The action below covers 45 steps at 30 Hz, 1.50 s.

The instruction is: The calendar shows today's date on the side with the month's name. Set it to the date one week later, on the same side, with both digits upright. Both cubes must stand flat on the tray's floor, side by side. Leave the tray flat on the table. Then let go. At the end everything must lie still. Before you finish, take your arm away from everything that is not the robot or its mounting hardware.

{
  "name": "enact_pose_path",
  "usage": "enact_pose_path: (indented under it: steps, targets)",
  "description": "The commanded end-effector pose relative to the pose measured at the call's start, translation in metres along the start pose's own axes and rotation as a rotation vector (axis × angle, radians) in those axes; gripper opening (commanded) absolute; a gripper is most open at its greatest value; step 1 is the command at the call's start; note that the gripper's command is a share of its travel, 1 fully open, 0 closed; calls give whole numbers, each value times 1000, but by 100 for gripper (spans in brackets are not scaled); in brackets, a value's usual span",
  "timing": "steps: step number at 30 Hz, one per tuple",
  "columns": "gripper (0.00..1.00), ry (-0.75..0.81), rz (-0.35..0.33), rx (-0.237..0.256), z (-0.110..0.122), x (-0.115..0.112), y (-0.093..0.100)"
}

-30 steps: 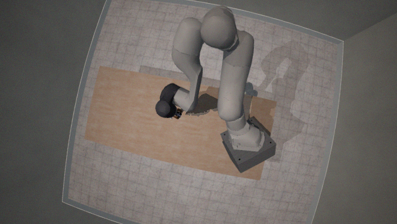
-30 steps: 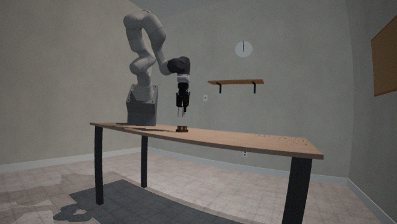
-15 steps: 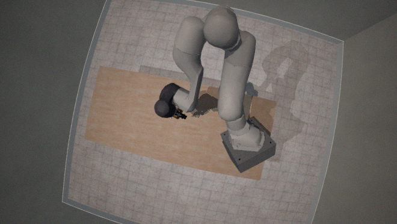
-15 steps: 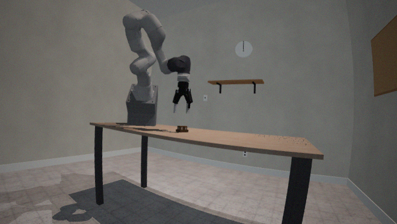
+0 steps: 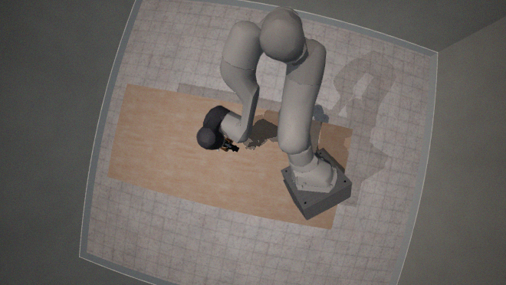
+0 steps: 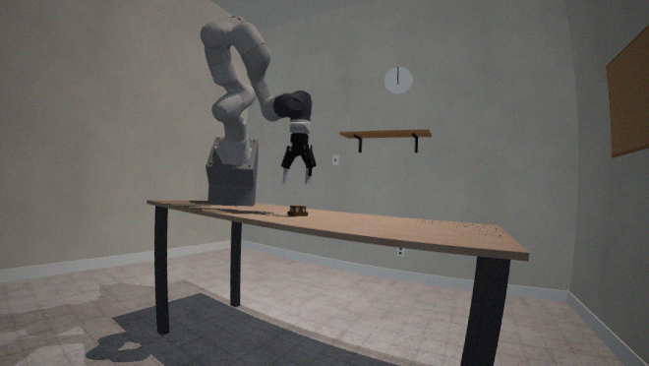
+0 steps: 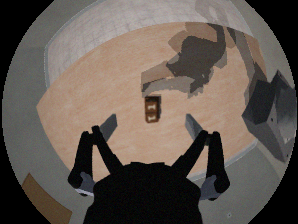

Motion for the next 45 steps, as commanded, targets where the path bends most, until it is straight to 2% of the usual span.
enact_pose_path:
  steps: [1,23,45]
  targets:
    - [100,11,1,0,0,0,3]
    - [100,11,1,0,0,0,55]
    - [100,11,1,0,0,0,57]
Point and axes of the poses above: the point where the finger pads meet when closed, its own y axis back along the fingers, its own z axis across the jaws, x = y × z, the point moved 6 cm from there along y, back along the fingers, and after that the axes turned 12 degrees about y, right-handed, at the moved point
